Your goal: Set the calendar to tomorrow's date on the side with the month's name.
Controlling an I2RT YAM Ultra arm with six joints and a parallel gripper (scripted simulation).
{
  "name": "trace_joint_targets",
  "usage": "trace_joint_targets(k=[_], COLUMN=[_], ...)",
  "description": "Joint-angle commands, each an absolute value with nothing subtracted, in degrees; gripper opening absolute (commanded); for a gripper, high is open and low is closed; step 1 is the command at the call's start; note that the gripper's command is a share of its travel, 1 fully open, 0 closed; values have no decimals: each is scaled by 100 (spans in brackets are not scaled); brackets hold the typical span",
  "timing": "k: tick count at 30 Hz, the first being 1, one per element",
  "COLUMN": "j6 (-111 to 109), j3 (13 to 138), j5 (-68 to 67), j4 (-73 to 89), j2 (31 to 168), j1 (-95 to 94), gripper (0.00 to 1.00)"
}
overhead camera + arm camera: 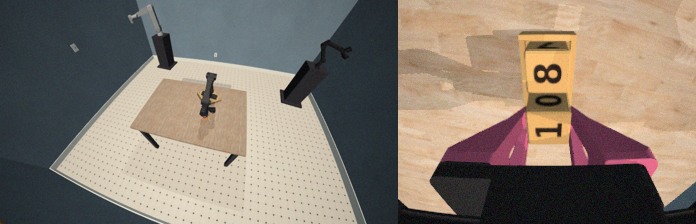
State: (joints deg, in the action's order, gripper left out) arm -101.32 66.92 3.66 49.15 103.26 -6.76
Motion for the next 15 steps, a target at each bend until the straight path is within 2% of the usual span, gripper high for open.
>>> trace_joint_targets(k=[1,15], j6=[-10101,-10099], j3=[6574,6715], j5=[399,397], j4=[4807,4776], j2=[10334,10420], j1=[-722,-719], gripper=[26,26])
